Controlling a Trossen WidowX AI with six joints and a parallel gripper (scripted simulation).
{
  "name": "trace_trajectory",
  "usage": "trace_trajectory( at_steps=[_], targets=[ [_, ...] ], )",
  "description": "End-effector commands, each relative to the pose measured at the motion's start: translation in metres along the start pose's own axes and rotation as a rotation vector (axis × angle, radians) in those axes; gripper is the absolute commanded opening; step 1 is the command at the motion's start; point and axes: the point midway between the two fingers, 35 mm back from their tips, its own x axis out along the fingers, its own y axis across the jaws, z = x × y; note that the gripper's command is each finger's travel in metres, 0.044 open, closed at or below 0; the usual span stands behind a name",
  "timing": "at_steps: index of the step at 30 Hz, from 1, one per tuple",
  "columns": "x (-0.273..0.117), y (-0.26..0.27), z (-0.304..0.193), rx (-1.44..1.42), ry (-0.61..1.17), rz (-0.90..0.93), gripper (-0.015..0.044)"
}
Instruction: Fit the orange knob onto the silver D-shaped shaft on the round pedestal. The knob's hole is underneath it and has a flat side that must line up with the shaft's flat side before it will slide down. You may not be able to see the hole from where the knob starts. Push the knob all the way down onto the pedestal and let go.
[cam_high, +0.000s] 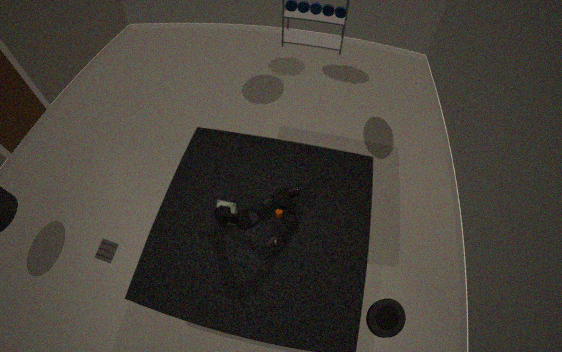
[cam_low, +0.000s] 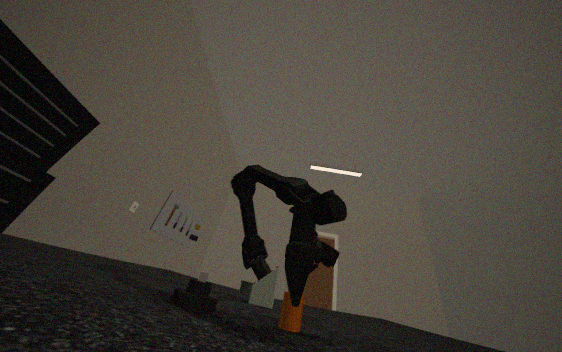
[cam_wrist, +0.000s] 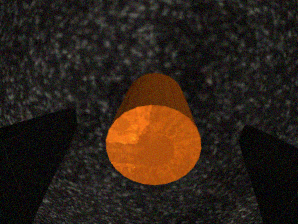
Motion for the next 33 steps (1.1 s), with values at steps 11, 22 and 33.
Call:
trace_trajectory(
  at_steps=[11,22,33],
  targets=[
    [0.024,0.002,-0.002,-0.006,0.009,0.002,0.044],
    [0.033,0.003,-0.002,-0.006,0.01,0.002,0.0335],
    [0.033,0.003,-0.002,-0.006,0.01,0.002,0.0144]
  ],
)
